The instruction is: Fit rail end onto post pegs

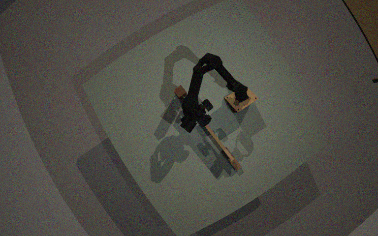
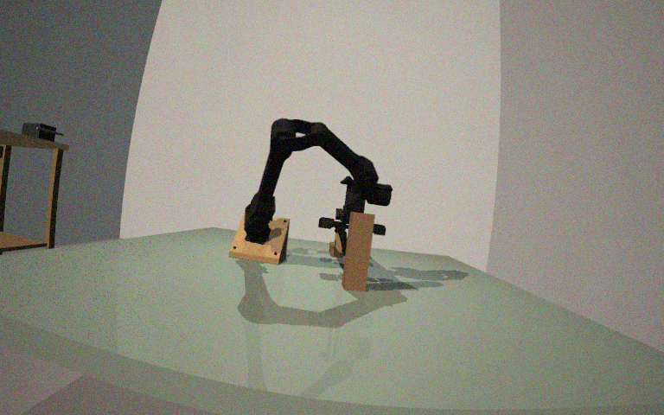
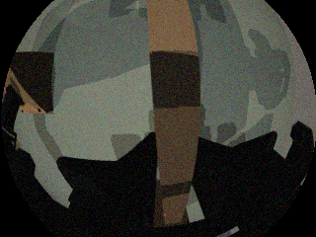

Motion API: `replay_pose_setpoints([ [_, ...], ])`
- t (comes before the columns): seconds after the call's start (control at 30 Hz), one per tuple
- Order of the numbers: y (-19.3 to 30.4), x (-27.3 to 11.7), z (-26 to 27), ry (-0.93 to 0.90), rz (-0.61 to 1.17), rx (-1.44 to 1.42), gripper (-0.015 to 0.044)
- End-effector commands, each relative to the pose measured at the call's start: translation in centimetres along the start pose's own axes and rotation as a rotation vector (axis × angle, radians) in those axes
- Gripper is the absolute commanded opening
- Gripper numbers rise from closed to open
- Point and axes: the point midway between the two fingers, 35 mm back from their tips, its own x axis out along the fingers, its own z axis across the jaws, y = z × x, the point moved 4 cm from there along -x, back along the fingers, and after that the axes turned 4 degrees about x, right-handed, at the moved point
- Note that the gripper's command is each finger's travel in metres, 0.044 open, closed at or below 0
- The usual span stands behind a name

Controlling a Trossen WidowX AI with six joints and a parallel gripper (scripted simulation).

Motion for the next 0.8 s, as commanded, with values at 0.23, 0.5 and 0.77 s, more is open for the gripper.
replay_pose_setpoints([
  [0.23,0.57,-0.37,-0.08,0.011,-0.004,0.001,0.0000],
  [0.5,0.82,-0.33,-0.09,0.011,-0.004,0.001,0.0000],
  [0.77,1.07,-0.31,-0.11,0.011,-0.004,0.001,0.0000],
])
